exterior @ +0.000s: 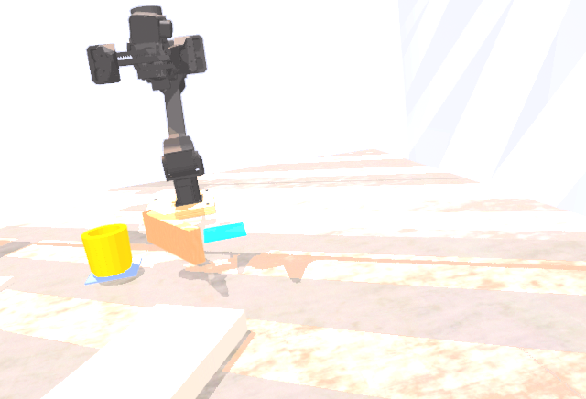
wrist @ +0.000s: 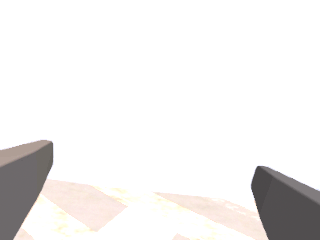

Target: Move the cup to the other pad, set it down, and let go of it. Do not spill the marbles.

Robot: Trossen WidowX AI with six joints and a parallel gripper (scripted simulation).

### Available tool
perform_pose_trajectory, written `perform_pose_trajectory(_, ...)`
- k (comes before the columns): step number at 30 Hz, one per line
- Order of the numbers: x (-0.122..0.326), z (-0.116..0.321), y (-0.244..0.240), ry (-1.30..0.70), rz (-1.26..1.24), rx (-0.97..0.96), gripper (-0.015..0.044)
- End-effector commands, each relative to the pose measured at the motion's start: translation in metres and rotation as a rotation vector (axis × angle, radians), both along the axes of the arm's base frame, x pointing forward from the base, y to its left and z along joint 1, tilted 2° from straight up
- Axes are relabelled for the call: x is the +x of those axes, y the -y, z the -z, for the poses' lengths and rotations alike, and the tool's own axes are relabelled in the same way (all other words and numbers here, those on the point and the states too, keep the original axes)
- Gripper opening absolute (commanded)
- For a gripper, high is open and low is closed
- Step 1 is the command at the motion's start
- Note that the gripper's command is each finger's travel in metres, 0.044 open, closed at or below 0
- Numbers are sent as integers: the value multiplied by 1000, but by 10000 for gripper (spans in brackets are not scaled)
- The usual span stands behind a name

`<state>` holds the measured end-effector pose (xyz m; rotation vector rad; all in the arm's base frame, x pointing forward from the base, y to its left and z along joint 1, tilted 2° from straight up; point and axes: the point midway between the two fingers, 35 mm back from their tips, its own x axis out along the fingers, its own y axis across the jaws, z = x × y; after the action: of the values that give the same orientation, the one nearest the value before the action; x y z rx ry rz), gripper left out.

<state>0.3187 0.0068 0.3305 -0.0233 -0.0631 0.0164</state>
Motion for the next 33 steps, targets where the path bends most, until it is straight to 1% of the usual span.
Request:
perform_pose_trajectory(1,2,2,1,-14,4,-12,374)
perform_pose_trajectory(3,14,19,8,-126,26,-111,321)
perform_pose_trajectory(6,34,60,28,-394,34,-330,243)
perform_pose_trajectory(9,41,101,48,-662,-23,-527,167)
perform_pose_trajectory(11,39,125,60,-828,-95,-635,167)
perform_pose_trajectory(15,29,158,76,-1057,-254,-767,167)
perform_pose_trajectory(19,11,184,90,-1256,-469,-857,167)
perform_pose_trajectory(22,-3,199,96,-1391,-688,-897,167)
perform_pose_trajectory(24,-7,201,97,-1419,-746,-902,167)
perform_pose_trajectory(33,-8,201,99,-1419,-746,-902,167)
